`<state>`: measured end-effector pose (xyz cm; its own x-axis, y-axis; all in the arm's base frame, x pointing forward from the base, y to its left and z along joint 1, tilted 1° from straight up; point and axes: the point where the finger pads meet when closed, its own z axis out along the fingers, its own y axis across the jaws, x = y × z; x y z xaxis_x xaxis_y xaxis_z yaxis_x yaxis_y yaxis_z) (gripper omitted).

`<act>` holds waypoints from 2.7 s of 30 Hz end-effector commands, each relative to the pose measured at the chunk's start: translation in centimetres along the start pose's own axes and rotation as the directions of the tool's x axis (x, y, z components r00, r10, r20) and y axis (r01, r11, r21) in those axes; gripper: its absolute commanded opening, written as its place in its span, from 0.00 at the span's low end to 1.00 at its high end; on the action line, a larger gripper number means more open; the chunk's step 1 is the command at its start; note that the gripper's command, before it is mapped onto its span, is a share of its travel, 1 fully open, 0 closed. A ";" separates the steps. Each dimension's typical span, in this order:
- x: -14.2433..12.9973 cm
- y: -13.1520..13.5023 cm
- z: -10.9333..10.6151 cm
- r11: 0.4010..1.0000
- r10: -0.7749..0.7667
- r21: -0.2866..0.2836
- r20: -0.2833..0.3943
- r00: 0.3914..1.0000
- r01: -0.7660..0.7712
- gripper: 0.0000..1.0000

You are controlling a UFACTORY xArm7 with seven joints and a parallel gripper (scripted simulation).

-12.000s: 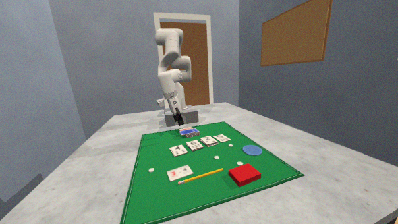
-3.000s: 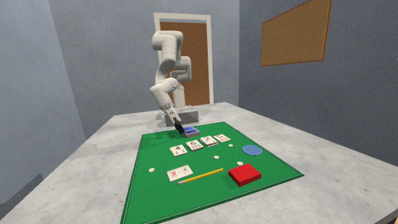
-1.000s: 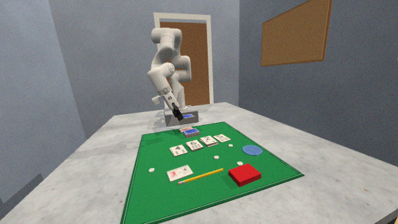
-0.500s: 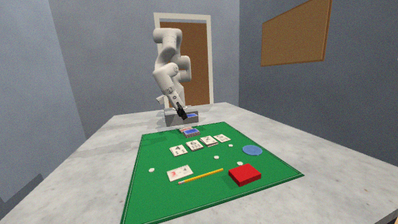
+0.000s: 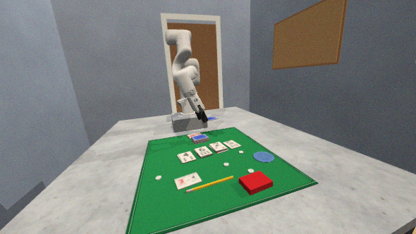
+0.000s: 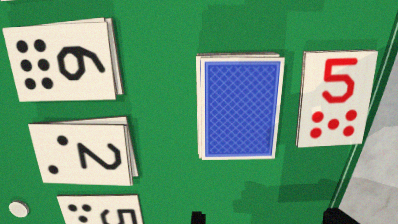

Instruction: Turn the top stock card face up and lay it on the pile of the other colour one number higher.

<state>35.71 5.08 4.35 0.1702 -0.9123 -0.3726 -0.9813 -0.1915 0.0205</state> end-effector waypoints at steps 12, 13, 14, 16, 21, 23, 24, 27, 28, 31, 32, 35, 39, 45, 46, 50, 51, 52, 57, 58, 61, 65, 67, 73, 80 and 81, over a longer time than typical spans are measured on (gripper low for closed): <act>-5.1 -0.2 2.0 1.000 0.000 0.006 -0.003 1.000 0.000 0.74; -5.3 -0.2 2.0 1.000 0.000 0.006 -0.003 1.000 0.000 0.74; -5.4 -0.2 2.1 1.000 0.000 0.006 -0.003 1.000 0.000 0.74; -5.5 -0.2 2.1 1.000 0.000 0.006 -0.003 1.000 0.000 0.74; -5.5 -0.2 2.1 1.000 0.000 0.006 -0.003 1.000 0.000 0.74; -5.5 -0.2 2.1 1.000 0.000 0.006 -0.003 1.000 0.000 0.74; -5.5 -0.2 2.1 1.000 0.000 0.006 -0.003 1.000 0.000 0.74; -5.4 -0.2 2.2 1.000 0.000 0.006 -0.003 1.000 0.000 0.74; -5.4 -0.2 2.3 1.000 0.000 0.006 -0.003 1.000 0.000 0.74; -5.3 -0.2 2.5 1.000 0.000 0.006 -0.003 1.000 0.000 0.74; -5.3 -0.2 2.5 1.000 0.000 0.006 -0.003 1.000 0.000 0.74; -5.2 -0.2 2.8 1.000 0.000 0.006 -0.003 1.000 0.000 0.74; -5.2 -0.2 2.9 1.000 0.000 0.006 -0.003 1.000 0.000 0.74; -5.1 -0.2 3.1 1.000 0.000 0.006 -0.003 1.000 0.000 0.74; -5.1 -0.2 3.1 1.000 0.000 0.006 -0.003 1.000 0.000 0.74; -5.1 -0.2 3.1 1.000 0.000 0.006 -0.004 1.000 0.000 0.74; -5.1 -0.2 3.1 1.000 0.000 0.006 -0.004 1.000 0.000 0.74; -5.1 -0.2 3.1 1.000 0.000 0.006 -0.005 1.000 0.000 0.74; -5.1 -0.2 3.1 1.000 0.001 0.005 -0.009 1.000 -0.001 0.74; -5.1 -0.2 3.1 1.000 0.001 0.005 -0.011 1.000 -0.001 0.74; -5.1 -0.2 3.1 1.000 0.001 0.004 -0.021 1.000 -0.001 0.74; -5.1 -0.2 3.1 1.000 0.001 0.004 -0.043 0.999 -0.001 0.74; -5.1 -0.2 3.1 1.000 0.001 0.004 -0.058 0.998 -0.001 0.74; -5.2 -0.2 3.1 1.000 0.001 0.006 -0.095 0.995 0.000 0.74; -5.4 -0.2 3.2 1.000 0.001 0.006 -0.177 0.984 0.000 0.74; -5.4 -0.2 3.2 1.000 0.002 0.005 -0.190 0.982 -0.001 0.74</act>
<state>34.62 11.08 3.29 0.1803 -0.9529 -0.2440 -0.9817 -0.1898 0.0160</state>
